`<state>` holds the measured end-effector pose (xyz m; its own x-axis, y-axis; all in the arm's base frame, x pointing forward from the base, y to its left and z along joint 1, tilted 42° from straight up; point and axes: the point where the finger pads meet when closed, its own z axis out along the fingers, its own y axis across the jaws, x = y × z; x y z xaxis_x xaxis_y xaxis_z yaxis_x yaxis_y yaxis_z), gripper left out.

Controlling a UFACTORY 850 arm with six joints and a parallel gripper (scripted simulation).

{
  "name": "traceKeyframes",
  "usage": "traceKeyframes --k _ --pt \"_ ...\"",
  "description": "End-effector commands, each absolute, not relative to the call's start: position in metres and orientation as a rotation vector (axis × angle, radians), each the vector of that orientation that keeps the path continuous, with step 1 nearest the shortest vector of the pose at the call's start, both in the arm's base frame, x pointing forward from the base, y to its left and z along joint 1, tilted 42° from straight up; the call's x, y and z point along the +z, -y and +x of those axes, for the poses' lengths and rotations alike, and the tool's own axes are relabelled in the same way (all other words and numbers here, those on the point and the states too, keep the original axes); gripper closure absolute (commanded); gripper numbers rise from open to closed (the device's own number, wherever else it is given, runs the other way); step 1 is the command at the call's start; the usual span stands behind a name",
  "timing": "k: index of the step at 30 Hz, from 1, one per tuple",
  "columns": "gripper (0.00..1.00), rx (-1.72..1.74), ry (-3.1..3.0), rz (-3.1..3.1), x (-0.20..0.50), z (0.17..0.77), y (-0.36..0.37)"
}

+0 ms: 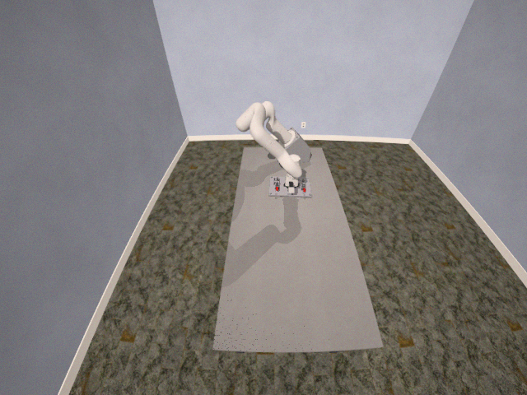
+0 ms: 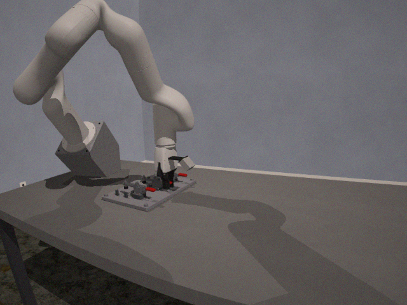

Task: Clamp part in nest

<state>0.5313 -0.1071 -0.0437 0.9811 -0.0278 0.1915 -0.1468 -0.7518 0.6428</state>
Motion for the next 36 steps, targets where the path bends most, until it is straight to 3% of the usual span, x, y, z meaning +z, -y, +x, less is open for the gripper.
traceKeyframes --k 1,24,25,36 --pt "1.00 0.222 0.121 2.416 -0.0440 0.5324 0.1072" --pt "1.00 0.222 0.121 2.416 -0.0447 0.5329 0.1079" --pt "0.53 0.222 0.121 2.416 -0.0447 0.5329 0.1079" --pt "0.53 0.222 0.121 2.416 -0.0447 0.5329 0.1079"
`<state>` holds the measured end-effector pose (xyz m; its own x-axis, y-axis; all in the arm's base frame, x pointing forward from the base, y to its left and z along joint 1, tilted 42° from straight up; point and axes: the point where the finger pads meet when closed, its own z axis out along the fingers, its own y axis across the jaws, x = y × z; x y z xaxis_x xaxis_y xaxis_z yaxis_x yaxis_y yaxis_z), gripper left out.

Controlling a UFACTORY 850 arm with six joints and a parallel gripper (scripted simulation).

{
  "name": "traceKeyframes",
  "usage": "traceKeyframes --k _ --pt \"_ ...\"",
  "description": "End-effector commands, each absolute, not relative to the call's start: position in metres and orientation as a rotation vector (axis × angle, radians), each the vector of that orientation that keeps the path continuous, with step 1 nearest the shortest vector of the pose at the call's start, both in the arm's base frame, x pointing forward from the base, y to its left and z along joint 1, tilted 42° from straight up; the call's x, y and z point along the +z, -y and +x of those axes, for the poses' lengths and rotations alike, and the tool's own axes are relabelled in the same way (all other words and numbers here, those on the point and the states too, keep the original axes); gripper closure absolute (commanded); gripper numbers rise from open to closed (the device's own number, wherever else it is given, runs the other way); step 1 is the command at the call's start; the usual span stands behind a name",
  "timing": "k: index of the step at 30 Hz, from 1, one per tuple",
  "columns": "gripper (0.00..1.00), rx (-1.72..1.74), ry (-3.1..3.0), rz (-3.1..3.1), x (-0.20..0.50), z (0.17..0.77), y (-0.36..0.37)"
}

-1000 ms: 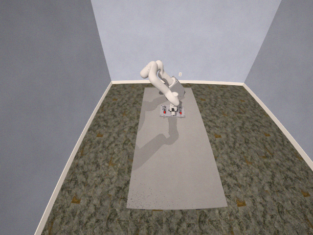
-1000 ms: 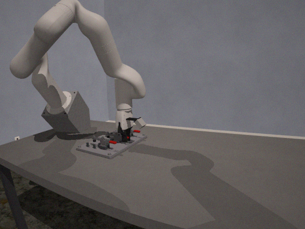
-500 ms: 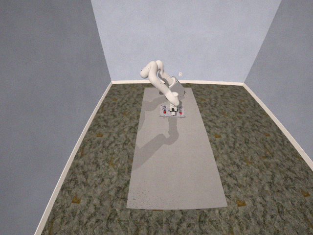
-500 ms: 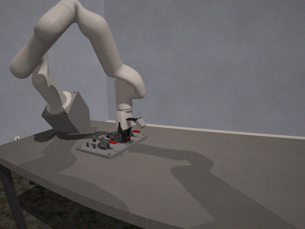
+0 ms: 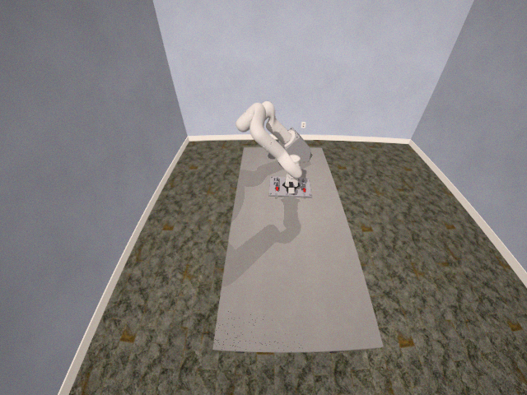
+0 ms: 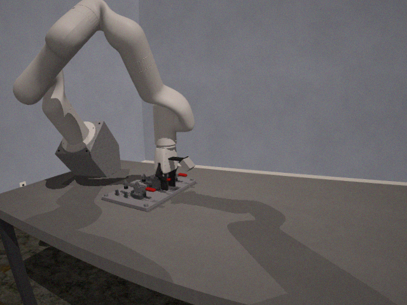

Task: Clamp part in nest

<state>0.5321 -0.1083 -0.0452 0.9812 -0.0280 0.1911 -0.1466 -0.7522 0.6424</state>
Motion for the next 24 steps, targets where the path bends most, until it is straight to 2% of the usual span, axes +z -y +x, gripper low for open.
traceKeyframes --k 1,24 --pt "0.53 0.222 0.121 2.416 -0.0447 0.5329 0.1079" --pt "0.53 0.222 0.121 2.416 -0.0373 0.5316 0.1013"
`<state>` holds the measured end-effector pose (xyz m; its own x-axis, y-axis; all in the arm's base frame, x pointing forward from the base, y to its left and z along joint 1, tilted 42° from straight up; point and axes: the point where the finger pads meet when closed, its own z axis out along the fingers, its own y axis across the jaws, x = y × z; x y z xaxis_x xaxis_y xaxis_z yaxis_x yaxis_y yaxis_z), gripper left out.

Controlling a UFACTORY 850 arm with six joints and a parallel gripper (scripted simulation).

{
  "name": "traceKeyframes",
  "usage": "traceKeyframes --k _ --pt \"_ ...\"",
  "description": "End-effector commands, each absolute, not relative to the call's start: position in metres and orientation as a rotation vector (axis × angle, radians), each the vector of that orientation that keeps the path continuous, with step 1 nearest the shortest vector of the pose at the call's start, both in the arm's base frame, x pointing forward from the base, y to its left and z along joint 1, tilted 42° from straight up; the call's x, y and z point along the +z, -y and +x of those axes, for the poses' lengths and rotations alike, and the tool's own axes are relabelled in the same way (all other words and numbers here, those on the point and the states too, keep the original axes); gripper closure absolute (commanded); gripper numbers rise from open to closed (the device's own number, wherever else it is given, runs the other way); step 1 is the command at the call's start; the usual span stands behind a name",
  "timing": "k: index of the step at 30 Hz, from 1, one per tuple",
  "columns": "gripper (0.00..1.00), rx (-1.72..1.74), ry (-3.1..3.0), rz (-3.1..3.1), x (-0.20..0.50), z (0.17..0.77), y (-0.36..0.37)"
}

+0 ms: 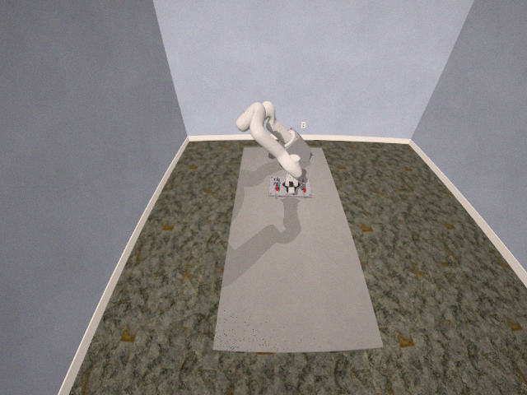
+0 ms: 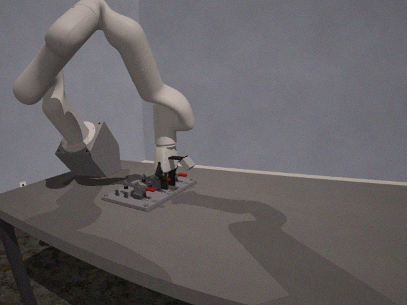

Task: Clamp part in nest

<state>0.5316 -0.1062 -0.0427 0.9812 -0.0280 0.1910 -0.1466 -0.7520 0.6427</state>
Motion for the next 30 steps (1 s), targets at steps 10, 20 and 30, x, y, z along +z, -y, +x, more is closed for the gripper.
traceKeyframes --k 10,20,30 --pt "0.53 0.222 0.121 2.416 -0.014 0.528 0.081" --pt "0.53 0.222 0.121 2.416 0.000 0.525 0.068" --pt "0.53 0.222 0.121 2.416 0.000 0.525 0.068"
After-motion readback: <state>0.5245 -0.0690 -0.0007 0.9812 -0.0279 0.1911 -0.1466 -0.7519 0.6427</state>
